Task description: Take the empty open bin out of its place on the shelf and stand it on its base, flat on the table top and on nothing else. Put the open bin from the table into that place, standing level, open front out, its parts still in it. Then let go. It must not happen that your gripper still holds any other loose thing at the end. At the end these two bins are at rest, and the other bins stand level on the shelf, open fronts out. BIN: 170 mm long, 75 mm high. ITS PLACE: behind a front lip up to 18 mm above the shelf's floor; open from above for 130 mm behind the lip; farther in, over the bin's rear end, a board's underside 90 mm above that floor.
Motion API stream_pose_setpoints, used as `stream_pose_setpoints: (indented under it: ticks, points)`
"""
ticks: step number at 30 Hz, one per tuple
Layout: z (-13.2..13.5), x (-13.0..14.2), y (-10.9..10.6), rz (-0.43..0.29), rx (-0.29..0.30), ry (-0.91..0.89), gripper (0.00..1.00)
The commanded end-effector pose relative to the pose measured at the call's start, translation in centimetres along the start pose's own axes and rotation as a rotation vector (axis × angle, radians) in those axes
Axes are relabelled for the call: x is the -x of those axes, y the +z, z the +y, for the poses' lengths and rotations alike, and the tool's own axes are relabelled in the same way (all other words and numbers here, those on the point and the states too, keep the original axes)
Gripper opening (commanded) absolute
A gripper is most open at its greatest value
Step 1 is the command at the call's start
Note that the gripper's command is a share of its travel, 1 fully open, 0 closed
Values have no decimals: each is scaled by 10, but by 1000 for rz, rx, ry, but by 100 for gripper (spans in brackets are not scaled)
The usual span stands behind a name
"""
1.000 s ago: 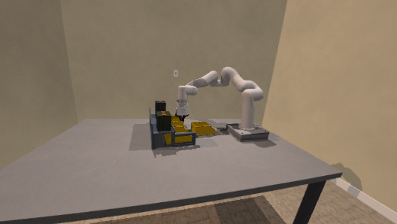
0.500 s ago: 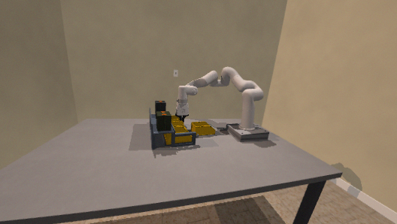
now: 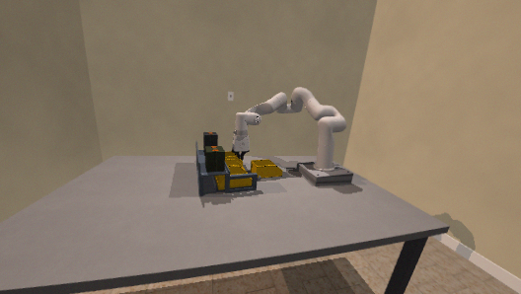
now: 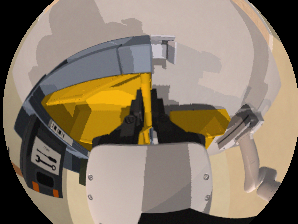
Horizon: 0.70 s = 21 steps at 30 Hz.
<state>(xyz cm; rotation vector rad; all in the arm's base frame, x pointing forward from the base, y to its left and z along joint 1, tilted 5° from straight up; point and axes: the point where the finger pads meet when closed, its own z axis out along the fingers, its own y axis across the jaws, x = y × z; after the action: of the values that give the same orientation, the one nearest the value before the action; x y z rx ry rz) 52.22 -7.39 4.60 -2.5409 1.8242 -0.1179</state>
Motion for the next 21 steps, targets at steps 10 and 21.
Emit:
stream_pose_setpoints:
  ticks: [10, 21]
  points:
    - [24, 0, -2, 2, -4, 0, 0]
    - [50, 0, -2, 2, -4, 0, 0]
